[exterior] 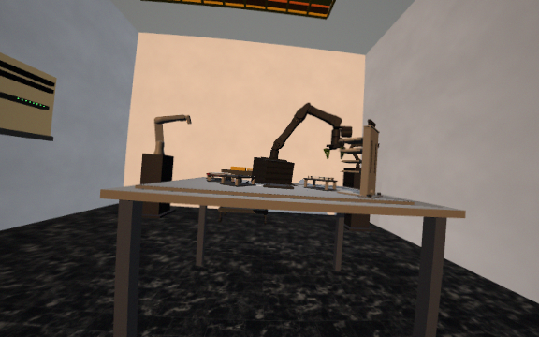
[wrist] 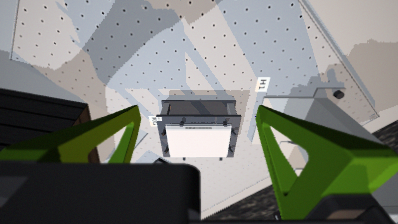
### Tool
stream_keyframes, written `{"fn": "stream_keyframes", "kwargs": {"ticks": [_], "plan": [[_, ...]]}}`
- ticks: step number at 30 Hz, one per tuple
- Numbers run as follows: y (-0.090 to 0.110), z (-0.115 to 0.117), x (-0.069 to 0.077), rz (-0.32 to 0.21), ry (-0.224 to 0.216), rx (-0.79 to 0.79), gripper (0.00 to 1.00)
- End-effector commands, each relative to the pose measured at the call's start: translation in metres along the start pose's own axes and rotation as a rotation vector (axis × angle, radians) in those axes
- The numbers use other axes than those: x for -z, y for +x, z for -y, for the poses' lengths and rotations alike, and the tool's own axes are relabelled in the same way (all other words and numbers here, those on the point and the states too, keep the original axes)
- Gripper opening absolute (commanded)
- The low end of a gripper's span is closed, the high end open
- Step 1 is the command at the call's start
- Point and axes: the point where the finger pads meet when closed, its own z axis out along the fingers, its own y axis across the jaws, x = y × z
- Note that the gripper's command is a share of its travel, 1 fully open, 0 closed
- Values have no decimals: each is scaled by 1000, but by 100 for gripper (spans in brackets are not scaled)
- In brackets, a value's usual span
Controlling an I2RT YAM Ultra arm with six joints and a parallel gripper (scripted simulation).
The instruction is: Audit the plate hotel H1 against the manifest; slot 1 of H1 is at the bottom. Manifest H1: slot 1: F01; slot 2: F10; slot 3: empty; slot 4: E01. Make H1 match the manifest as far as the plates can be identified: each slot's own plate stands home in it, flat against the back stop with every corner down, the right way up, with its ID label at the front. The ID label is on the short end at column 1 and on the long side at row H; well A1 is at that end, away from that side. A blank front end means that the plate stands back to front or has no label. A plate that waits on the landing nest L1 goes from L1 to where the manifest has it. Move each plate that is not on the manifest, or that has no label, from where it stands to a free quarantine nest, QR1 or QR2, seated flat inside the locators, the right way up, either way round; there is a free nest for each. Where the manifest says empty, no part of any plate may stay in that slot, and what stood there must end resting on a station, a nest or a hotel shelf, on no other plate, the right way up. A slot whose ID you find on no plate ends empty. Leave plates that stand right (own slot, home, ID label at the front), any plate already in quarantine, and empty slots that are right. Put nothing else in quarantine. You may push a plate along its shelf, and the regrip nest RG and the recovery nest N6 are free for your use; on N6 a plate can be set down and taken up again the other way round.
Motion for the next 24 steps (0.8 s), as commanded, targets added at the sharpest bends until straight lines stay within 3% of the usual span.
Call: {"fn": "stream_keyframes", "kwargs": {"ticks": [1, 11, 18, 24], "plan": [[0, 1, 19, 11, 13, -2, 100], [0, 1, 46, 11, 13, -2, 100], [0, 1, 46, 11, 13, -2, 100], [20, 1, 46, 11, 12, -142, 100]]}}
